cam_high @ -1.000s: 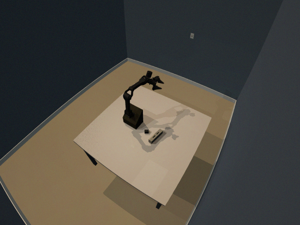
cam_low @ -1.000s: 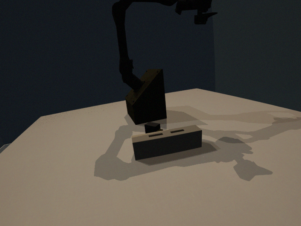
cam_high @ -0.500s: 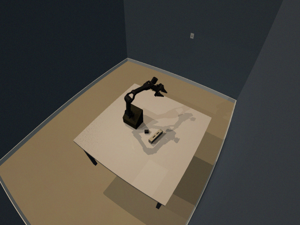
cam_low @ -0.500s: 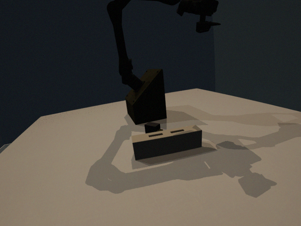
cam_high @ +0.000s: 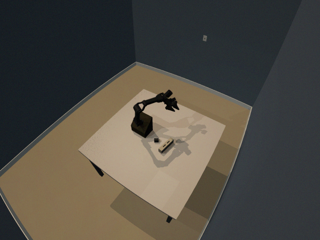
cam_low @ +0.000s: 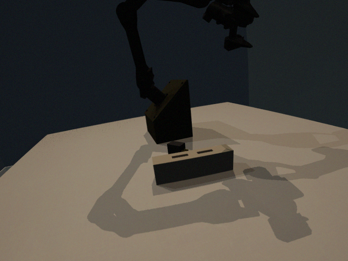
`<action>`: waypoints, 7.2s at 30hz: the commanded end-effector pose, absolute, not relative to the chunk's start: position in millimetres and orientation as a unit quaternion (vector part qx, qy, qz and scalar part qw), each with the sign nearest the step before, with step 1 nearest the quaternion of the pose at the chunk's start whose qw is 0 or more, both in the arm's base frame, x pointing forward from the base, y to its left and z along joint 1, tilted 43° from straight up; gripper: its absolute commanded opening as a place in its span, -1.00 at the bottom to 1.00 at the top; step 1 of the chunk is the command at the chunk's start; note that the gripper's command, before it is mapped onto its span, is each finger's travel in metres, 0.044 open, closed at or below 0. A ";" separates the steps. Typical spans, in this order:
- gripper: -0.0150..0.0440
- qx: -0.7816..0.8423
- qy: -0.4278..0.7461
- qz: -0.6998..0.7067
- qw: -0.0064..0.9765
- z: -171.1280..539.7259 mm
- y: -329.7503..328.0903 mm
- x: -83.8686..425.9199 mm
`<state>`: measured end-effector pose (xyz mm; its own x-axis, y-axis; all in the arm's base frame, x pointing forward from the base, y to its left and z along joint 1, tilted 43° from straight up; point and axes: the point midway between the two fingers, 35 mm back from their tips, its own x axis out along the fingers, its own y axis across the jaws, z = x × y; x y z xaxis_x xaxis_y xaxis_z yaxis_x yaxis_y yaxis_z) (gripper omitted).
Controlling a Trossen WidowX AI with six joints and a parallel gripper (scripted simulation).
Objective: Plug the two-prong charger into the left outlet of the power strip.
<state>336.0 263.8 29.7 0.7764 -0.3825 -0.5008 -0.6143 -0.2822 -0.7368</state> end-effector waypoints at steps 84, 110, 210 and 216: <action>1.00 -0.399 0.748 -0.093 0.522 -24.6 -86.5 226.6; 1.00 -0.399 0.748 -0.093 0.522 -54.4 -113.6 223.4; -0.49 -0.176 0.679 -0.329 0.632 -77.7 -78.3 249.9; -0.49 -0.172 0.677 -0.333 0.633 -77.7 -79.9 257.1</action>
<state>252.3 -79.7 -77.9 -0.1411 -0.6577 -0.7399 0.1763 0.7188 -0.6725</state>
